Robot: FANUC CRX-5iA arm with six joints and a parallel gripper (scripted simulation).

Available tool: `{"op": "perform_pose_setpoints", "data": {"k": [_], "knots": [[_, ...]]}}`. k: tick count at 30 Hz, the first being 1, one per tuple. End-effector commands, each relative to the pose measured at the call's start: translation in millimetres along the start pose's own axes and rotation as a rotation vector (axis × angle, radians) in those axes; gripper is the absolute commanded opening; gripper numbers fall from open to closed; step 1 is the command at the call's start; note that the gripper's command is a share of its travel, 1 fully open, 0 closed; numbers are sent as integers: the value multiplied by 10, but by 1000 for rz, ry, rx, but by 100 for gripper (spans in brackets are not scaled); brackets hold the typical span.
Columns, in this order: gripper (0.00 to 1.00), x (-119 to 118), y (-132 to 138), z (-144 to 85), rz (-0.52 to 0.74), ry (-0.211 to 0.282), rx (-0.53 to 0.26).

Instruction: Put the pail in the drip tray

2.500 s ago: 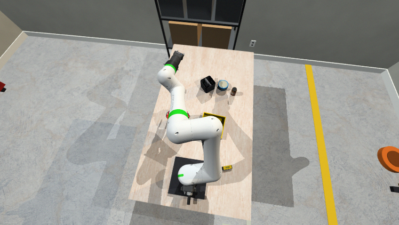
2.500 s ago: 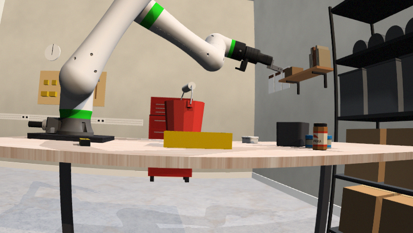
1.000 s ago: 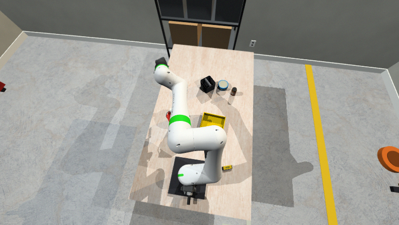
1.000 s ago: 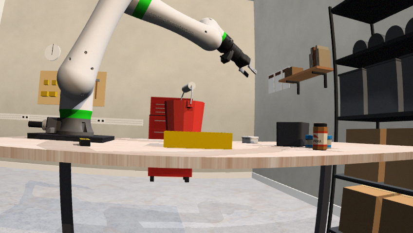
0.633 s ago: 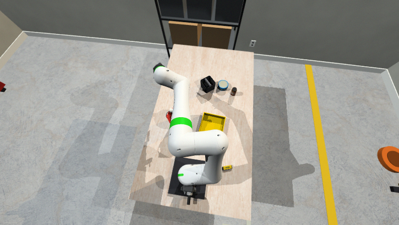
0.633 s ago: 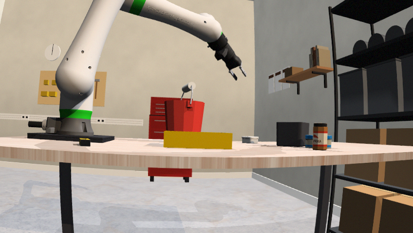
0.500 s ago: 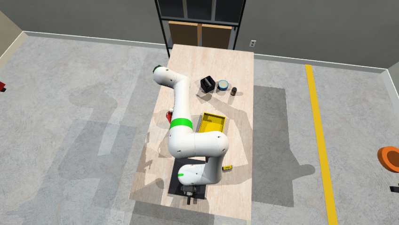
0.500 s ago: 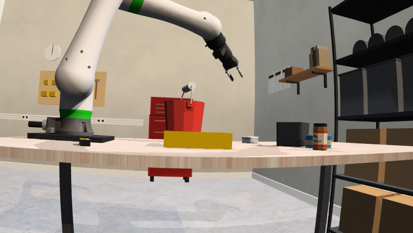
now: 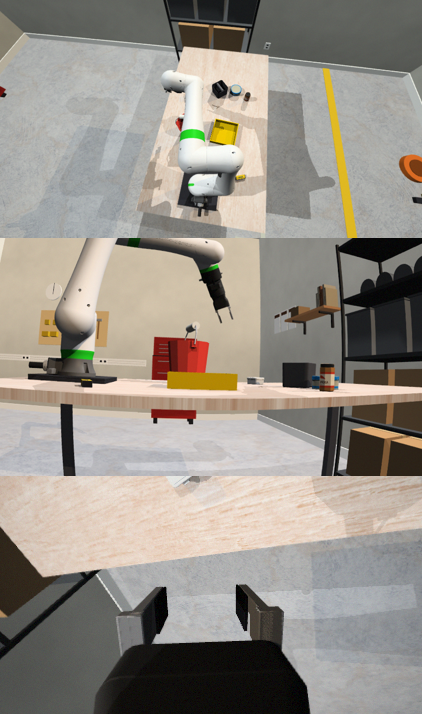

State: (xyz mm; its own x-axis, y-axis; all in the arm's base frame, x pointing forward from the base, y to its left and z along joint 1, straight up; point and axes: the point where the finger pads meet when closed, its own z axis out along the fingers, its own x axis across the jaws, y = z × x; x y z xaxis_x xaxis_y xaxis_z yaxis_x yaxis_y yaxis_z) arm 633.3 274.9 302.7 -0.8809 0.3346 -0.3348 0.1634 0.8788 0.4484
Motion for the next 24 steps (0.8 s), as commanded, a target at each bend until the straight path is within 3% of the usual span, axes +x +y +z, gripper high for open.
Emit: {"op": "perform_pose_setpoints", "data": {"k": [1,2,16,18,21,24], "knots": [[100,171,-145,-110,-61,53,55],[100,308,-299,-210,-110,96,97],[100,964,-1165,-927,-314,342,323],[100,964,-1165,-927,-314,342,323],[100,1097,-1351,-1127,-346,401,370],[100,1159,-1437,-1227,-359,429,392]]}}
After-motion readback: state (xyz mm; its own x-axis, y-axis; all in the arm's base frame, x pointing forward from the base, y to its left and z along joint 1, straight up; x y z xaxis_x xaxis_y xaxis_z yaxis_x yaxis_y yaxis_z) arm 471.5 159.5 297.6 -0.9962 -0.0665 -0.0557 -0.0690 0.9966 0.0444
